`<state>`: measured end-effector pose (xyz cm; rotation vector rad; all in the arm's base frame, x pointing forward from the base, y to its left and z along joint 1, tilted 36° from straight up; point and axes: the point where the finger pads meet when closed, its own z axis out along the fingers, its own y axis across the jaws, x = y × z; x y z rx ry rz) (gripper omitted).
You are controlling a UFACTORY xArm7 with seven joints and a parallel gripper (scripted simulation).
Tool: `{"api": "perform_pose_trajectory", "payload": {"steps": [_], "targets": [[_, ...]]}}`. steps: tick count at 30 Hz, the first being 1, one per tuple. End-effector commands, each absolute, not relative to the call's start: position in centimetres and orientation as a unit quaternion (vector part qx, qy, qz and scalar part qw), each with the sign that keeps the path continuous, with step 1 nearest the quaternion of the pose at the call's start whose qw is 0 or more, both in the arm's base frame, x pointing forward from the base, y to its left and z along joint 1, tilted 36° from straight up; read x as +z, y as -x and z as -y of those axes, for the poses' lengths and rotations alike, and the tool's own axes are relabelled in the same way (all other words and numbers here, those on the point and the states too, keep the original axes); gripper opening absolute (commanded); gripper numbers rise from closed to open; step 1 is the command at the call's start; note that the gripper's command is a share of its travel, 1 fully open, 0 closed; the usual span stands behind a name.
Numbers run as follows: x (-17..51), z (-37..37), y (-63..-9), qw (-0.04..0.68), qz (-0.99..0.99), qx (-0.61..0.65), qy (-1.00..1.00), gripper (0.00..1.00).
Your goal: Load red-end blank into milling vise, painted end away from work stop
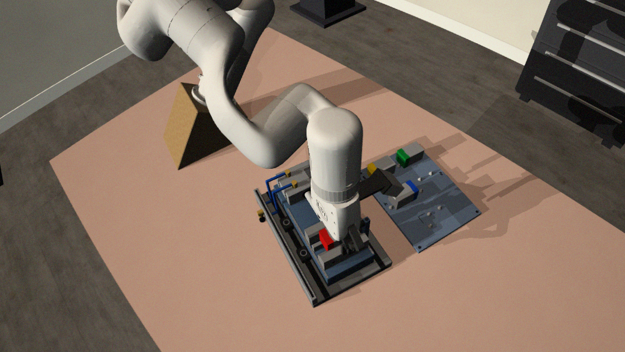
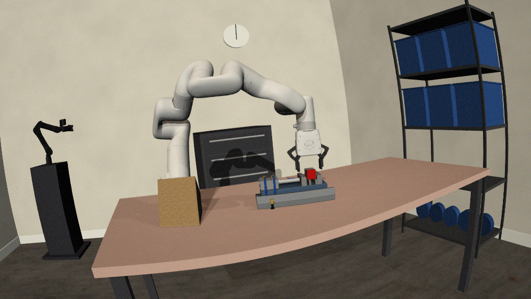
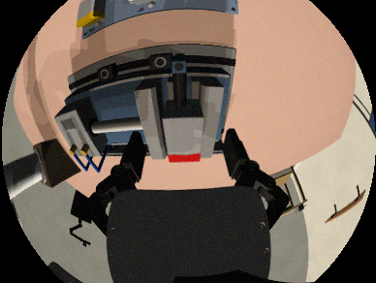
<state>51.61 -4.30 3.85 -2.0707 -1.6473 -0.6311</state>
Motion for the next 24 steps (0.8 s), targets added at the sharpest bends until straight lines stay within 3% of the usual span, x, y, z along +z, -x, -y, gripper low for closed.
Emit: {"api": "perform_pose_trajectory", "payload": {"steps": [1,24], "targets": [[4.08,4.51,-51.73,0.207,0.592,-0.228,0.745,1.00],[4.44,4.77,-51.68,0.208,0.592,-0.228,0.745,1.00]]}}
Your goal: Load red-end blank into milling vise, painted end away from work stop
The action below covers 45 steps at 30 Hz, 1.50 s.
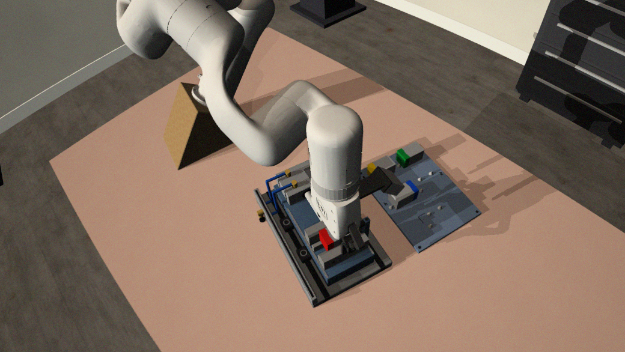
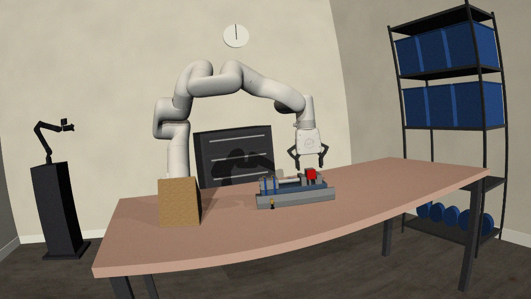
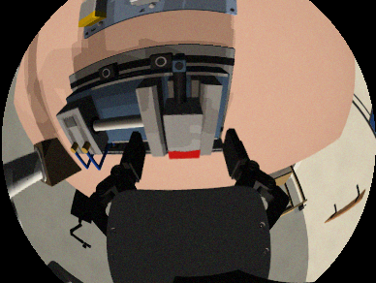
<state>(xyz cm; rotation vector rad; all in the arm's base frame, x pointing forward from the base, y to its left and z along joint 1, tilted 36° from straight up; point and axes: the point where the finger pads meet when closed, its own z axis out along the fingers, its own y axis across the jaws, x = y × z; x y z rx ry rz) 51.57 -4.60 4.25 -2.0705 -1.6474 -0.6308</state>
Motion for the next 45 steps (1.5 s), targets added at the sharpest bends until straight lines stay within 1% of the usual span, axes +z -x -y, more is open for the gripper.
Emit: {"api": "perform_pose_trajectory", "payload": {"steps": [1,45], "targets": [[4.44,4.77,-51.68,0.208,0.592,-0.228,0.745,1.00],[5.04,5.20,-51.61,0.208,0.592,-0.228,0.745,1.00]]}}
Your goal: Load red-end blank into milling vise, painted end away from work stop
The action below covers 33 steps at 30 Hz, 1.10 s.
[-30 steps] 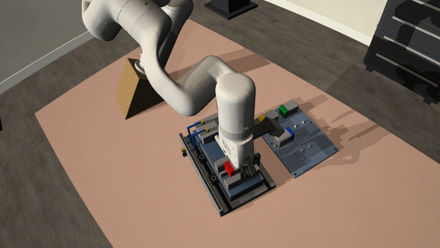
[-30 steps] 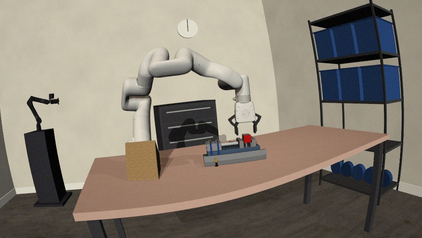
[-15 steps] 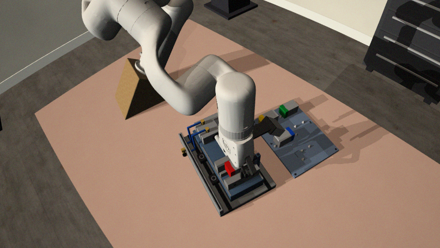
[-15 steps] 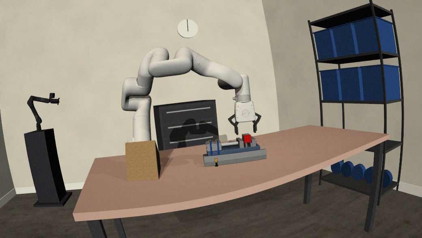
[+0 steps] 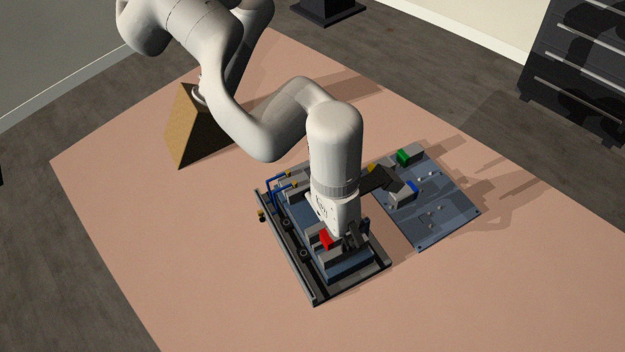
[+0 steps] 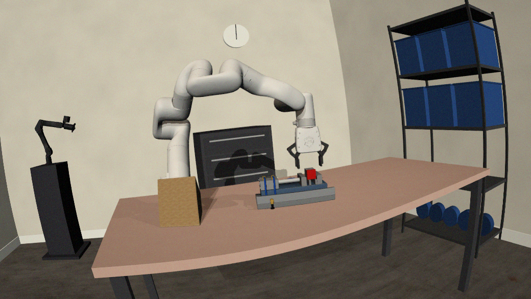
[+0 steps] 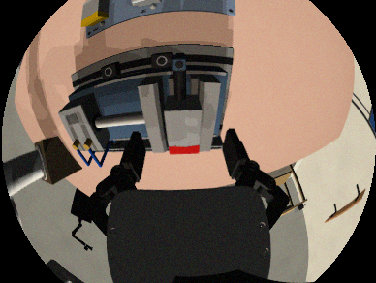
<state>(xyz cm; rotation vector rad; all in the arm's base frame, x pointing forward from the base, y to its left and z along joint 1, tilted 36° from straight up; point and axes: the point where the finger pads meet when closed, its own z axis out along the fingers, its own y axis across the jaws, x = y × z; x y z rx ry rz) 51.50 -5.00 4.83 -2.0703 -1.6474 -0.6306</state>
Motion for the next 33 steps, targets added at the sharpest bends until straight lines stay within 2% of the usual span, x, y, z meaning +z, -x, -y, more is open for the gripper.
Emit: {"api": "perform_pose_trajectory", "payload": {"steps": [1,33], "targets": [[5.06,5.22,-51.61,0.208,0.592,-0.228,0.745,1.00],[5.54,5.56,-51.56,0.208,0.592,-0.228,0.745,1.00]]}}
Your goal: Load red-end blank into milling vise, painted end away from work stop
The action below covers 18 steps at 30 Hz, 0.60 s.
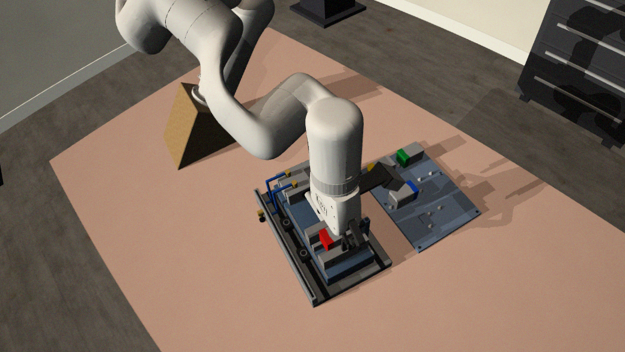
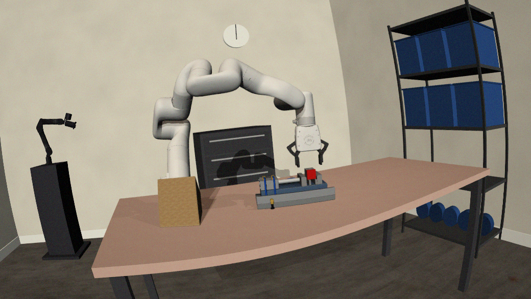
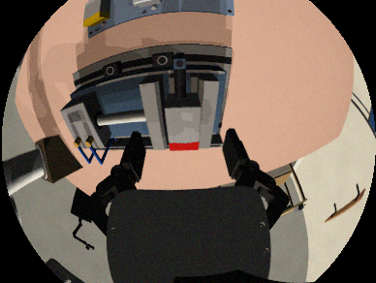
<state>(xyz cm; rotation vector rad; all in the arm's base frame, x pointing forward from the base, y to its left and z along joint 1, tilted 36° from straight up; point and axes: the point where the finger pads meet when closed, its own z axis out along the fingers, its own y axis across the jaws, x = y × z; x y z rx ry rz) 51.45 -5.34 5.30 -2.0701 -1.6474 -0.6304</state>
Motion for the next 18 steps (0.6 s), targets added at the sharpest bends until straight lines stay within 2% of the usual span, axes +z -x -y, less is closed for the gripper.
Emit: {"api": "perform_pose_trajectory", "payload": {"steps": [1,13,18], "targets": [[5.6,5.6,-51.6,0.208,0.592,-0.228,0.745,1.00],[5.8,5.7,-51.5,0.208,0.592,-0.228,0.745,1.00],[8.2,7.4,-51.3,0.208,0.592,-0.228,0.745,1.00]]}}
